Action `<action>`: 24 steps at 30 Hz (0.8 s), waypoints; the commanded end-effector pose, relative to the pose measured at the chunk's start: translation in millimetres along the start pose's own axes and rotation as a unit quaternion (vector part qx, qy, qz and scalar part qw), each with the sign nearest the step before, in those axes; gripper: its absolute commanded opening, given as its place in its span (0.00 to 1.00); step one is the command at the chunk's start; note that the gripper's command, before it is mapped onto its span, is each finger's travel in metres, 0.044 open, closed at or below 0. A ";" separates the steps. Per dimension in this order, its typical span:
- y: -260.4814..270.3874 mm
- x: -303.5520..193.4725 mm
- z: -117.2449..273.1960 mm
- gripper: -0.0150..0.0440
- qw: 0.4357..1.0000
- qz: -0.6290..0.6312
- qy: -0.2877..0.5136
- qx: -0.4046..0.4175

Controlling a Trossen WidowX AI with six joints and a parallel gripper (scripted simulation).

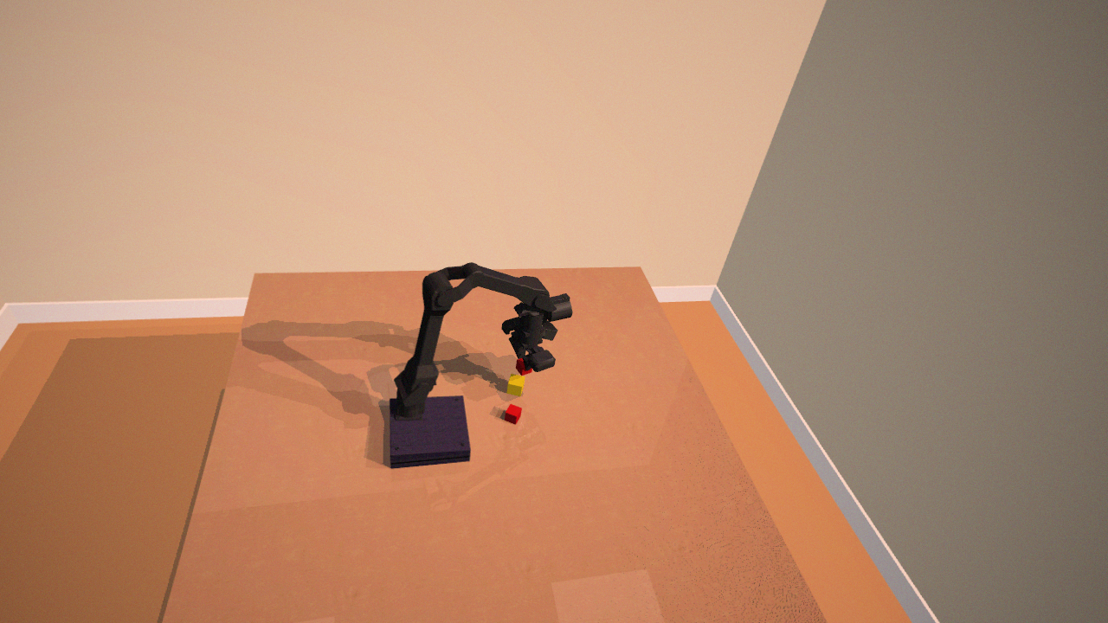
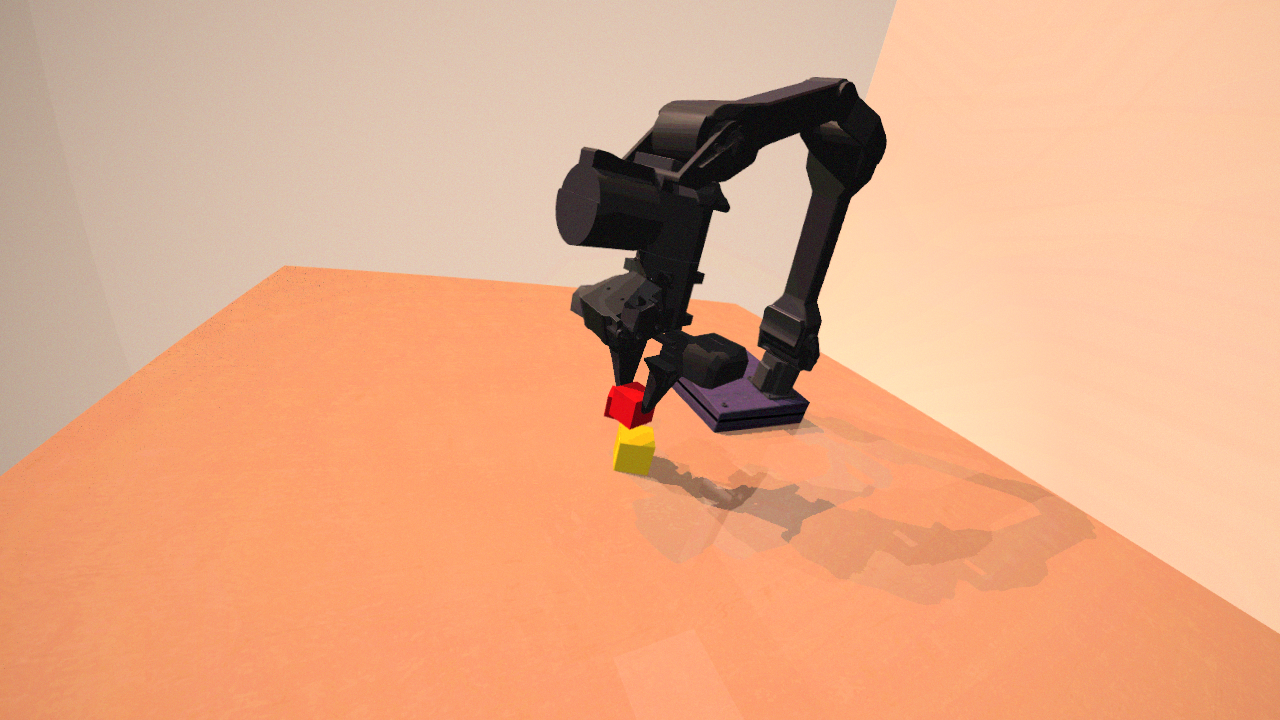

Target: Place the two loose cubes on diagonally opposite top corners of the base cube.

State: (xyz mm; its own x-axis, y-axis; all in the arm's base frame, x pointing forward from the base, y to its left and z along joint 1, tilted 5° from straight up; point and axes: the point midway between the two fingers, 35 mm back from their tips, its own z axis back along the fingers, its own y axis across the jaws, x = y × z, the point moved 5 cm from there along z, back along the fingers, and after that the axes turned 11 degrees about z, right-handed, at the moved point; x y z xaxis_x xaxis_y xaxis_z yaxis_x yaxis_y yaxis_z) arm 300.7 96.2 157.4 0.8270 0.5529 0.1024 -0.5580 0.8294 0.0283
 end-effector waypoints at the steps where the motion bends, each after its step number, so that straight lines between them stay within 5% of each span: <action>1: -0.1 0.2 0.1 0.43 1.000 0.004 -0.001 -0.003; 24: 0.5 1.1 -25.5 0.43 1.000 0.005 -0.001 -0.003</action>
State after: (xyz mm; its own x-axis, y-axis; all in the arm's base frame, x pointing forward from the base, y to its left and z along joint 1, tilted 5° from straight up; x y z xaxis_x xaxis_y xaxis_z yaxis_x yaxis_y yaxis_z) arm 302.8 99.7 133.5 0.8212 0.5606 0.1065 -0.5659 0.8240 0.0268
